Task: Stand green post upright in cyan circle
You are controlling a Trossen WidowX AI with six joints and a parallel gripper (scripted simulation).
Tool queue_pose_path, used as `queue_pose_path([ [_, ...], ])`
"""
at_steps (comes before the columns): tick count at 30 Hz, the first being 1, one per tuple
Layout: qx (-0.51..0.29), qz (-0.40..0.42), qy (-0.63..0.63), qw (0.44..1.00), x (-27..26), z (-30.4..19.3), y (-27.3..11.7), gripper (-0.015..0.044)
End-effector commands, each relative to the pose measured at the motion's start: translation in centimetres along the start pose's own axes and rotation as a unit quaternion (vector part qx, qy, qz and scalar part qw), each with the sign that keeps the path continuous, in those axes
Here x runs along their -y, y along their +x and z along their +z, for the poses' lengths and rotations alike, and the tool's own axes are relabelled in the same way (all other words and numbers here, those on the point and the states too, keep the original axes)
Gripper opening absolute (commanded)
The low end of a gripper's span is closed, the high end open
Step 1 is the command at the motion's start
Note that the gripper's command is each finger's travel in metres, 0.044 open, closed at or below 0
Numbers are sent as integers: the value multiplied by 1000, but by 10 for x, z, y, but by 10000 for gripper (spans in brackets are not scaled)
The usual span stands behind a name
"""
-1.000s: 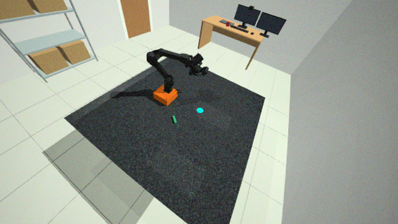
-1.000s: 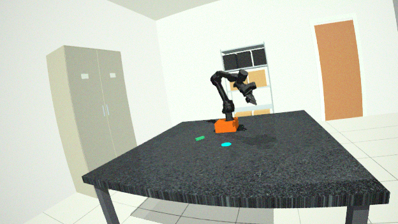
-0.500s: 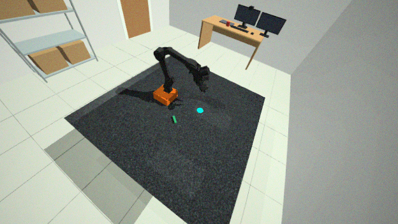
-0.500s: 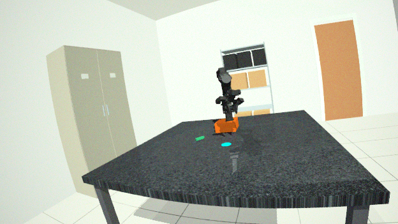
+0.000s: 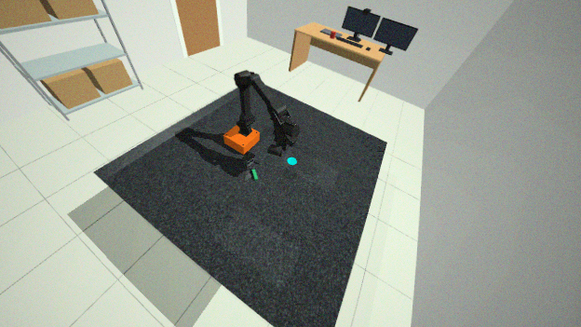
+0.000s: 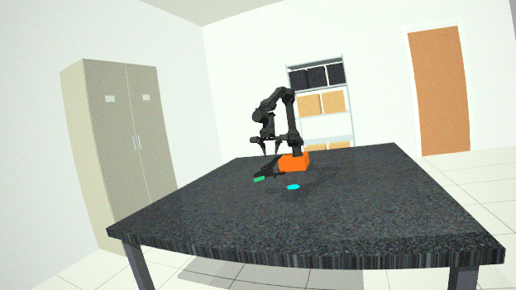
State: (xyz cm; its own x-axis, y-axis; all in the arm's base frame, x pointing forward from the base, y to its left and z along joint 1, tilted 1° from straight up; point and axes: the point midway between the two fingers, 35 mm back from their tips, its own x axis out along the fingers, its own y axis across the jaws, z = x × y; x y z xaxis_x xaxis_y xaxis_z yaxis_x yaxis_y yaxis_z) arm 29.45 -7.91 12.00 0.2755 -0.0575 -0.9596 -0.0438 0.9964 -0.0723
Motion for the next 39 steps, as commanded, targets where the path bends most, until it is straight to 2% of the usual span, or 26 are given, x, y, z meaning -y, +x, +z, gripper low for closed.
queue_pose_path([
  [1, -35, -11, 95, 995, 35, -16, 4, 233],
  [11, -118, -30, 348, 929, 118, -78, 8, 233],
  [17, -123, -31, 365, 922, 123, -84, 10, 233],
  [27, -123, -31, 365, 922, 120, -111, 116, 233],
  [31, -124, -31, 365, 922, 119, -114, 123, 233],
  [39, -124, -31, 365, 922, 119, -114, 123, 23],
])
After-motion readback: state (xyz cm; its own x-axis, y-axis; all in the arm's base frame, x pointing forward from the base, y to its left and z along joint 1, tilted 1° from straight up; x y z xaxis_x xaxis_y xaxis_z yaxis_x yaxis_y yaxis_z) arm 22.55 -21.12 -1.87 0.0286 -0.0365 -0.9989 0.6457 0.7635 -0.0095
